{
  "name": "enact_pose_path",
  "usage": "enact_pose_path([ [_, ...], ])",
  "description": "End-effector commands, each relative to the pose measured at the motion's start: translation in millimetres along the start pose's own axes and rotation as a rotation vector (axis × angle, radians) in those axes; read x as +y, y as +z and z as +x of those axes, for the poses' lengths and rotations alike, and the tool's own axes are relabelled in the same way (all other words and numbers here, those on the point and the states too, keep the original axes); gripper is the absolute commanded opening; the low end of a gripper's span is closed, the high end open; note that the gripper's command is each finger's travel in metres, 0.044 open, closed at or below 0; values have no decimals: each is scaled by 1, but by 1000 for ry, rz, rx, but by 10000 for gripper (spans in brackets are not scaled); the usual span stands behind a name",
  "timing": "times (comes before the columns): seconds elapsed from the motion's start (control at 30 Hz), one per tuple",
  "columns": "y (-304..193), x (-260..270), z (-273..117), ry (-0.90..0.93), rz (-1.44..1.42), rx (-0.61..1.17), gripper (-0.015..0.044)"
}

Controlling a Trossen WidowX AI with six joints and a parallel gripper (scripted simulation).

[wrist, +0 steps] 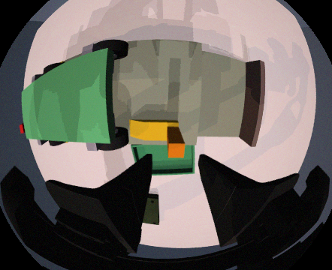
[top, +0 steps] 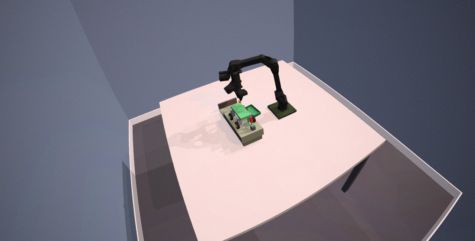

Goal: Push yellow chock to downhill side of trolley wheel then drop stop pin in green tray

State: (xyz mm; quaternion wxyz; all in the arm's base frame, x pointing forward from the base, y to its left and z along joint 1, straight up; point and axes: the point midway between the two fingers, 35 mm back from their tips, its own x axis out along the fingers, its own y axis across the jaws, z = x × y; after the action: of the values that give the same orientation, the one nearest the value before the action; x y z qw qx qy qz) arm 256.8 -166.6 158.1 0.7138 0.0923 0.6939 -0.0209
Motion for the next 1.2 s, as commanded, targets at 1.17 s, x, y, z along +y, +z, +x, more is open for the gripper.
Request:
enact_pose_path([
  [1.17,44,118,-31,118,732,-47,190],
])
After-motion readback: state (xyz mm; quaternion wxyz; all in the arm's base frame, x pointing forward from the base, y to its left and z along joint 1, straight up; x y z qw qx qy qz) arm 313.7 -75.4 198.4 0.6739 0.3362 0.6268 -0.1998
